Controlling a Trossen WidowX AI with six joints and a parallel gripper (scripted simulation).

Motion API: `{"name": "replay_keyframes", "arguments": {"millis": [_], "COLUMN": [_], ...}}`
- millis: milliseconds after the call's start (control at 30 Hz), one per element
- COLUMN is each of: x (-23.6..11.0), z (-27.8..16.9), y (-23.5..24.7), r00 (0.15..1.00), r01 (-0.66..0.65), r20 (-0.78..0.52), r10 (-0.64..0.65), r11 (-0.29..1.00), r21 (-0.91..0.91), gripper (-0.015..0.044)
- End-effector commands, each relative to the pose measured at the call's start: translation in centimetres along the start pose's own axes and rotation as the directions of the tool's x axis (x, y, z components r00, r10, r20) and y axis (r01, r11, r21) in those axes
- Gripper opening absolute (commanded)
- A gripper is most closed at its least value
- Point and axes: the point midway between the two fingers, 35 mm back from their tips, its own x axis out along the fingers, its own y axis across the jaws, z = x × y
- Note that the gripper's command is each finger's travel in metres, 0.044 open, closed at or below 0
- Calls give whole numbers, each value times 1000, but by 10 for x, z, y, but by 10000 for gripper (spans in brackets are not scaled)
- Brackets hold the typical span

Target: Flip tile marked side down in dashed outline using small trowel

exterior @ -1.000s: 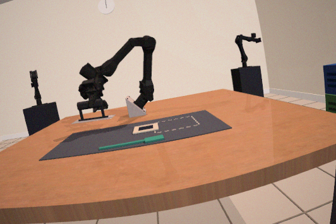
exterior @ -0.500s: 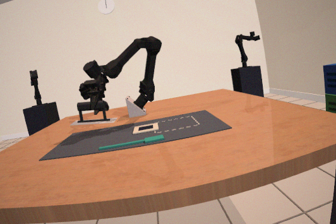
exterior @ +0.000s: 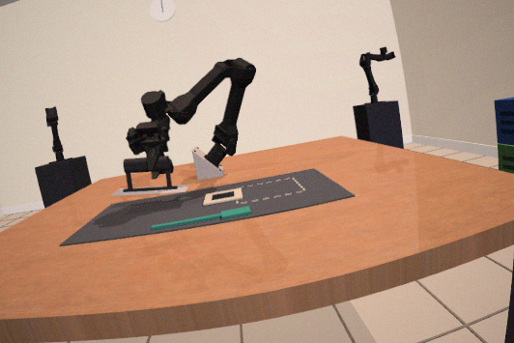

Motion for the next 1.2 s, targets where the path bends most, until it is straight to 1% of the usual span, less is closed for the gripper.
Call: {"name": "replay_keyframes", "arguments": {"millis": [0, 400, 1167], "x": [10, 15, 36], "z": [-14, -20, -32], "y": [18, 21, -7], "r00": [999, 999, 999], "r01": [-31, -37, -36], "r20": [-13, -21, -22], "r10": [31, 36, 36], "r11": [999, 999, 999], "r21": [-21, -22, -21], "gripper": [0, 0, 0]}}
